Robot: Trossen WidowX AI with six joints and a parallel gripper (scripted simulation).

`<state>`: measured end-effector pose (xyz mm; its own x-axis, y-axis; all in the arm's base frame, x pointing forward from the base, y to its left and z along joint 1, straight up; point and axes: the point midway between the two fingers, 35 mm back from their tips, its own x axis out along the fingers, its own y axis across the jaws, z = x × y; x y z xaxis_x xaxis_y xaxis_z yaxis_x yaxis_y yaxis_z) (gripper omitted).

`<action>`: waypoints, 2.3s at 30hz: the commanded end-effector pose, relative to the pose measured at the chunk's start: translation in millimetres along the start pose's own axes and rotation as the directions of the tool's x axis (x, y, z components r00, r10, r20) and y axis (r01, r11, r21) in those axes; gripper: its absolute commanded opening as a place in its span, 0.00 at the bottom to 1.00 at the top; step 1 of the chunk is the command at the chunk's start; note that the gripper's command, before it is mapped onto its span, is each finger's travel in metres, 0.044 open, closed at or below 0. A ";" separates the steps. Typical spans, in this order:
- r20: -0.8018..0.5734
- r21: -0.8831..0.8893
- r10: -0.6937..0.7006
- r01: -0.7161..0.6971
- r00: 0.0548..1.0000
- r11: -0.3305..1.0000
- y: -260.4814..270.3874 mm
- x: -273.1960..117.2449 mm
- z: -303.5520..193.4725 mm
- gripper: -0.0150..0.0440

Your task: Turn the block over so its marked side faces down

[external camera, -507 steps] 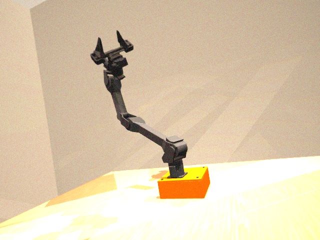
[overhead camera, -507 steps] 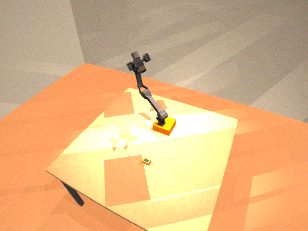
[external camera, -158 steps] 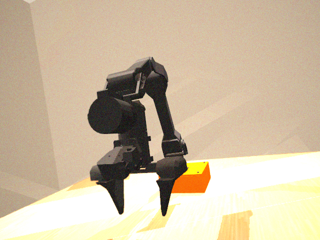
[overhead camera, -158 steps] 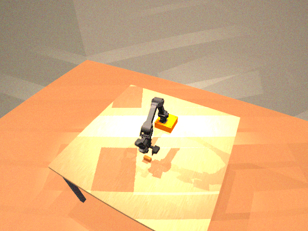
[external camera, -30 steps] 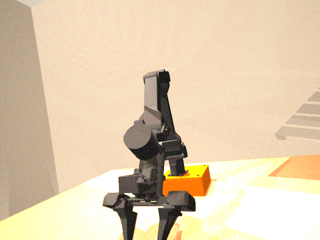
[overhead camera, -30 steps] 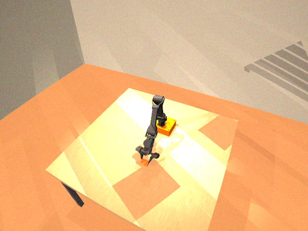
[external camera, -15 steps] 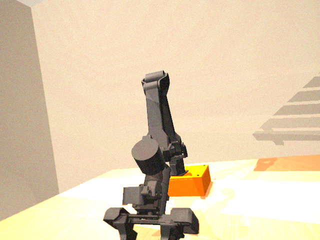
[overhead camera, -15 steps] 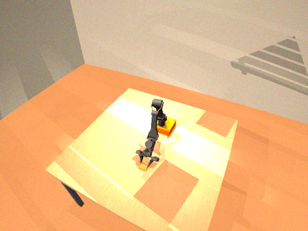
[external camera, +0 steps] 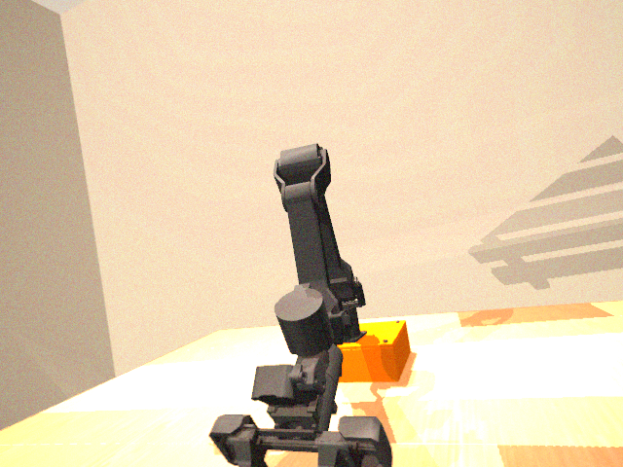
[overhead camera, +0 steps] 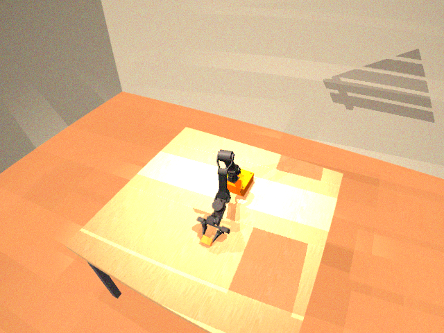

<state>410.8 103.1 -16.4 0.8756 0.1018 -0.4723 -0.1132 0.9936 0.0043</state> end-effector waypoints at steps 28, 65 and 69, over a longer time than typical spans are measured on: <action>0.154 0.000 -0.008 0.008 0.988 1.000 -4.1 -18.5 -8.9 0.25; 0.154 0.000 -0.008 0.008 0.988 1.000 -4.1 -18.5 -8.9 1.00; 0.154 0.000 -0.008 0.008 0.988 1.000 -4.1 -18.5 -8.9 1.00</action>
<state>390.9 97.0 -15.9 0.9374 0.1024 -0.3329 -0.1073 0.9942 0.0038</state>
